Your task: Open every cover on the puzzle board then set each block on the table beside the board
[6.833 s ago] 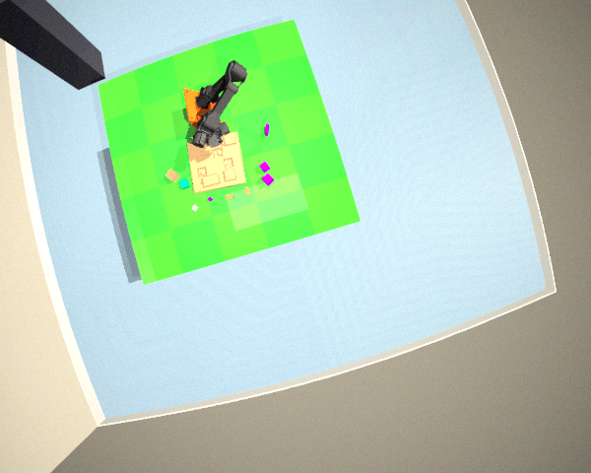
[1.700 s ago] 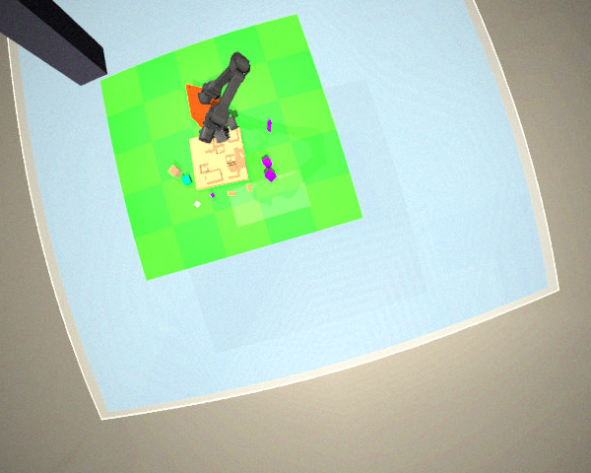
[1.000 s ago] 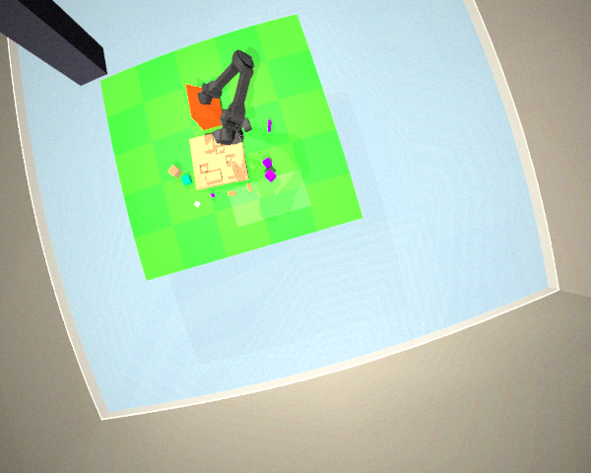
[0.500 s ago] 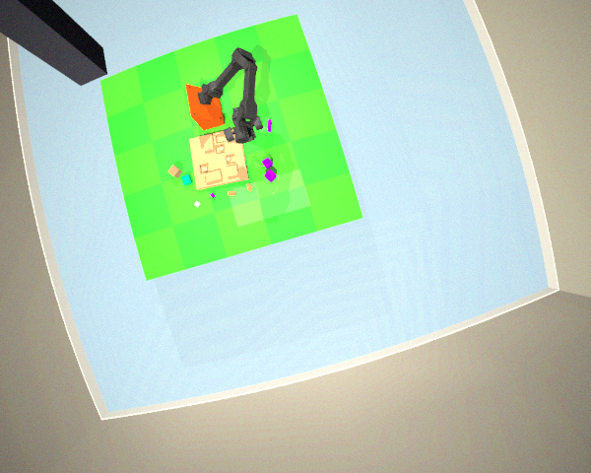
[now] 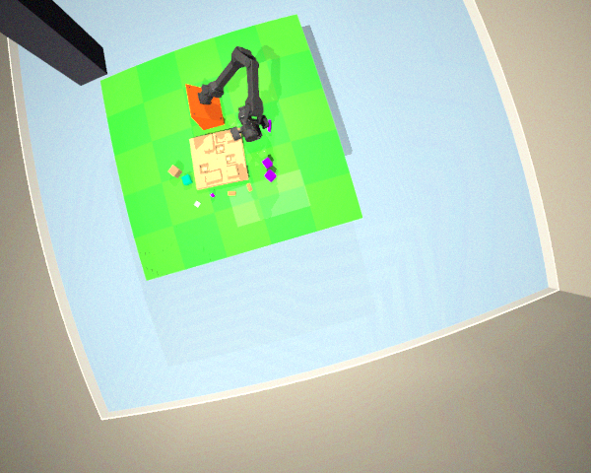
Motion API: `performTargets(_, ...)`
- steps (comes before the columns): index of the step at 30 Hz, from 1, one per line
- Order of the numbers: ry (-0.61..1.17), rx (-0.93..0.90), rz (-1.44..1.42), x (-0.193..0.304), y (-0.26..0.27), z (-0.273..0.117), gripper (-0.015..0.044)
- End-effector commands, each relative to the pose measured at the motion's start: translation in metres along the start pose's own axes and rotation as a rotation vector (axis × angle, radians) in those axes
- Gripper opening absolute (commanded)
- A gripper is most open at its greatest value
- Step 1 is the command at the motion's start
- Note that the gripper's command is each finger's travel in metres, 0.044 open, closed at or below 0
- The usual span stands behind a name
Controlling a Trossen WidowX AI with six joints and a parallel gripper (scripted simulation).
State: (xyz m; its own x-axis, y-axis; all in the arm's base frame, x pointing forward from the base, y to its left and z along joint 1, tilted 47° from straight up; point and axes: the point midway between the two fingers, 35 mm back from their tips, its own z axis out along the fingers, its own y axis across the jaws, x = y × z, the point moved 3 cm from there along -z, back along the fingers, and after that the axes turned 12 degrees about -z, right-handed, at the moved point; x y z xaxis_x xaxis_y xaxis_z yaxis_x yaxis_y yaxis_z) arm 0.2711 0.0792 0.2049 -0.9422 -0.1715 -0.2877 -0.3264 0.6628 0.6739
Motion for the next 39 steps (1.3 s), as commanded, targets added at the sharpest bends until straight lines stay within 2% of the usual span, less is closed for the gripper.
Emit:
performTargets(1,0.002,0.002,0.001,0.0,0.0,0.005,0.008)
performTargets(39,0.002,0.004,0.0,-0.002,-0.001,0.067,0.008)
